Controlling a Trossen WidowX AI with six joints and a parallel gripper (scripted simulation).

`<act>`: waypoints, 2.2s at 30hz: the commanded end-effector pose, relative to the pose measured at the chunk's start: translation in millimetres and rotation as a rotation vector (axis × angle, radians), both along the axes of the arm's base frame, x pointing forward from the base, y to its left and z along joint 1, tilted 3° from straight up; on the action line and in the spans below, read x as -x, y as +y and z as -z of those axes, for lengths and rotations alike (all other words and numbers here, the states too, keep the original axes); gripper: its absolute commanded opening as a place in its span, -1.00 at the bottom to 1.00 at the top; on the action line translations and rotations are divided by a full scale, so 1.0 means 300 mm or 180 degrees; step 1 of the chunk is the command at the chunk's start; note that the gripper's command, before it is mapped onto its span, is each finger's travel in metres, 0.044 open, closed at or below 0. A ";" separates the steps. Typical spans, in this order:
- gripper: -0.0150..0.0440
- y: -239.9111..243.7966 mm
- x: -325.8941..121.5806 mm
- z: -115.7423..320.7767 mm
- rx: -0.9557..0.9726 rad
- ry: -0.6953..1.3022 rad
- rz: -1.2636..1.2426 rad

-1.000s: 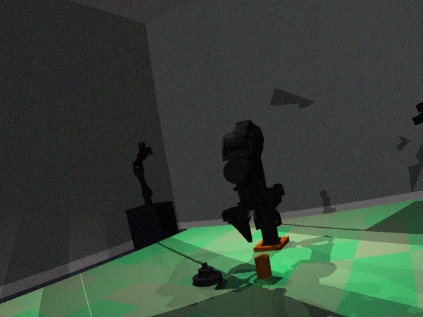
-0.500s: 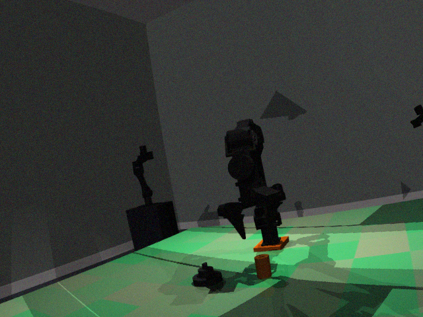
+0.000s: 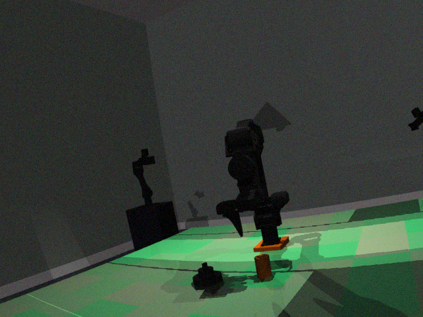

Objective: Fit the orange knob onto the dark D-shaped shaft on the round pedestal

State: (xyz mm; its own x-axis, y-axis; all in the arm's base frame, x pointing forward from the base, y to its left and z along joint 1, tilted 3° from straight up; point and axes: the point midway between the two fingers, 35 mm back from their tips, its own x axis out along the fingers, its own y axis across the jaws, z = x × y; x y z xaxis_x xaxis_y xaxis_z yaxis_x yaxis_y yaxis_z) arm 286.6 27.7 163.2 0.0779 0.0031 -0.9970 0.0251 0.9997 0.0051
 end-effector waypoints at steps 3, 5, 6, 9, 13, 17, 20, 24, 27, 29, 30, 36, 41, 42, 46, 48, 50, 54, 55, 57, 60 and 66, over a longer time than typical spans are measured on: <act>1.00 -0.002 -0.001 0.002 -0.0025 -0.0005 0.0599; 1.00 -0.002 -0.001 0.002 -0.0025 -0.0005 0.0599; 1.00 -0.002 -0.001 0.002 -0.0025 -0.0005 0.0599; 1.00 -0.002 -0.004 0.026 -0.0025 -0.0005 0.0599; 1.00 -0.003 -0.010 0.112 -0.0025 -0.0005 0.0599; 1.00 -0.003 -0.011 0.128 -0.0025 -0.0005 0.0599; 1.00 -0.003 -0.014 0.162 -0.0025 -0.0005 0.0599; 1.00 -0.003 -0.015 0.170 -0.0025 -0.0005 0.0599; 1.00 -0.003 -0.018 0.186 -0.0025 -0.0005 0.0599; 1.00 -0.003 -0.020 0.197 -0.0025 -0.0005 0.0599; 1.00 -0.003 -0.021 0.202 -0.0025 -0.0005 0.0599; 1.00 -0.003 -0.026 0.235 -0.0025 -0.0005 0.0599; 1.00 -0.003 -0.029 0.262 -0.0025 -0.0005 0.0599; 1.00 -0.003 -0.029 0.267 -0.0025 -0.0005 0.0599; 1.00 -0.003 -0.031 0.288 -0.0025 -0.0005 0.0599; 1.00 -0.003 -0.031 0.299 -0.0025 -0.0005 0.0599; 1.00 -0.003 -0.032 0.310 -0.0025 -0.0005 0.0599; 1.00 -0.003 -0.032 0.331 -0.0025 -0.0005 0.0599; 1.00 -0.003 -0.032 0.336 -0.0025 -0.0005 0.0599; 1.00 -0.003 -0.032 0.347 -0.0025 -0.0005 0.0599; 1.00 -0.004 -0.032 0.363 -0.0025 -0.0004 0.0599; 1.00 -0.004 -0.031 0.386 -0.0025 -0.0004 0.0599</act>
